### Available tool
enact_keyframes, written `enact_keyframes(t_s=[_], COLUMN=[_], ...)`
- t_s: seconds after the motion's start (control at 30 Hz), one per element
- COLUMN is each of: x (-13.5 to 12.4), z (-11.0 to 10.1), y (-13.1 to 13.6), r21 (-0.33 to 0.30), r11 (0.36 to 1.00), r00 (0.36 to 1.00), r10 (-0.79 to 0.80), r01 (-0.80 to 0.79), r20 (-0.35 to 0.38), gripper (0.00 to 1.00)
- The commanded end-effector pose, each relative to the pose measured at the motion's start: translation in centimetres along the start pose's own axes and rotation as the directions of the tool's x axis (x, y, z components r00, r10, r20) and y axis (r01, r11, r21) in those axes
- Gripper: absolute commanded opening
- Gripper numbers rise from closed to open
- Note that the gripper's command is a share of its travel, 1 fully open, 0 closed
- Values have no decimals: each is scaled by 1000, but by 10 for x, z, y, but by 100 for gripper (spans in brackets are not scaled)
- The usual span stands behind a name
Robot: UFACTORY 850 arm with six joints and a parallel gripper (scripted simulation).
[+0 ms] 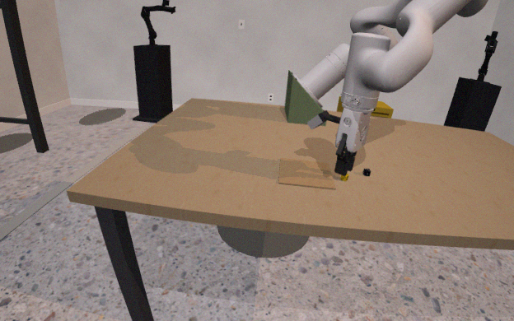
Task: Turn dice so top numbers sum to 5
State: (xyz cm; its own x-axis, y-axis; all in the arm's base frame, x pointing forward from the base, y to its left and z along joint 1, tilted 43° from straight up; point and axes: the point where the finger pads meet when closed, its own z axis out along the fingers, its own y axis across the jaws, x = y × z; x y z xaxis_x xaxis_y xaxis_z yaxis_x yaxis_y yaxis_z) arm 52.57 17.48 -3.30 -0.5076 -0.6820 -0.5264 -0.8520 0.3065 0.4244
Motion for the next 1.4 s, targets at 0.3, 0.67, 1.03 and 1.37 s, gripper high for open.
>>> enact_keyframes(t_s=[0.3,0.67,1.03,1.37], x=[0,0,0,0], z=[5,16,19,19], y=[-1,-1,-1,-1], r21=[1,1,1,1], r11=[1000,1000,1000,1000], r00=[1000,1000,1000,1000], r10=[0,0,0,0], r01=[0,0,0,0], r20=[1,1,1,1], gripper=[31,31,31,31])
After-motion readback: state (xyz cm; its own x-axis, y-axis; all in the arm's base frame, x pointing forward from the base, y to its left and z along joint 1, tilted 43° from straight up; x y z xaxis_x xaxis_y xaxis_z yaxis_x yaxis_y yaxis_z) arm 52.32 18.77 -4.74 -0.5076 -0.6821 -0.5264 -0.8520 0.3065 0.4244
